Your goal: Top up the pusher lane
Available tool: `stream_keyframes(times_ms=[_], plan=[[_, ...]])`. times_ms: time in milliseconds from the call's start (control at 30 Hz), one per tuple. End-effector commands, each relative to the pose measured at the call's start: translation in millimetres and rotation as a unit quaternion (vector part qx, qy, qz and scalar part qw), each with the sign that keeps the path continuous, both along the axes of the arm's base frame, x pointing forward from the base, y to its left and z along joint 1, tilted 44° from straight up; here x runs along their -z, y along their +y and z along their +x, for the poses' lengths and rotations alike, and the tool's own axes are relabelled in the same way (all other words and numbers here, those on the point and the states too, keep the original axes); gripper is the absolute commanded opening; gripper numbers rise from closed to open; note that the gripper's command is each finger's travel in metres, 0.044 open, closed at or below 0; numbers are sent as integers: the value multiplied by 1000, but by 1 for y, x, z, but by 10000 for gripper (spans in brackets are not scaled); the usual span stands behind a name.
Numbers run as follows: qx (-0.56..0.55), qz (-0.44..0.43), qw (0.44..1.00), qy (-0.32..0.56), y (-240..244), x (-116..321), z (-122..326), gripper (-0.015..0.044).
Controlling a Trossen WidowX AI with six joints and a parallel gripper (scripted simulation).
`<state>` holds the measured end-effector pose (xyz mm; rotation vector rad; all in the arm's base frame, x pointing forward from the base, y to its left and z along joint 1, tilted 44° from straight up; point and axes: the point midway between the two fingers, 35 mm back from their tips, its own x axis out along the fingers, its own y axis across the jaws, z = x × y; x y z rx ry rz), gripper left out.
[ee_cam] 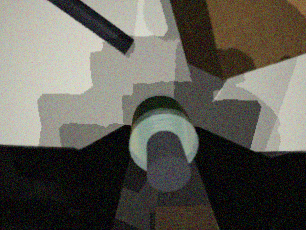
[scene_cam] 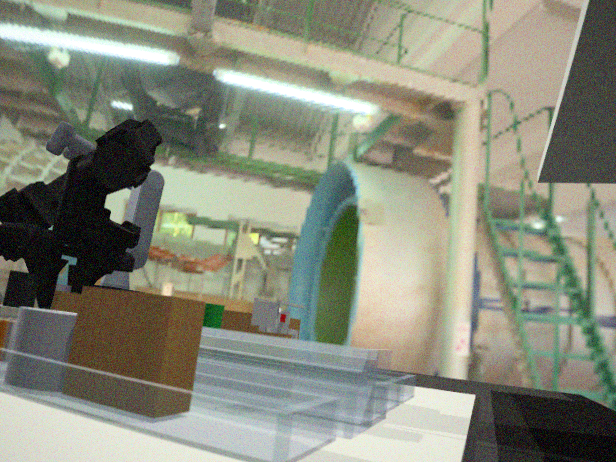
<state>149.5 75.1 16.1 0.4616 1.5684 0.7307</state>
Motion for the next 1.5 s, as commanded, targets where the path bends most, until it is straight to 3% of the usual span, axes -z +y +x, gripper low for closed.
stream_keyframes(times_ms=[0,600,1467], plan=[[2,-5,1000,-4,-13,-10,6,0],[-1,1,1000,-2,-68,-62,5,0],[5,-3,1000,-1,-64,-11,106,0]])
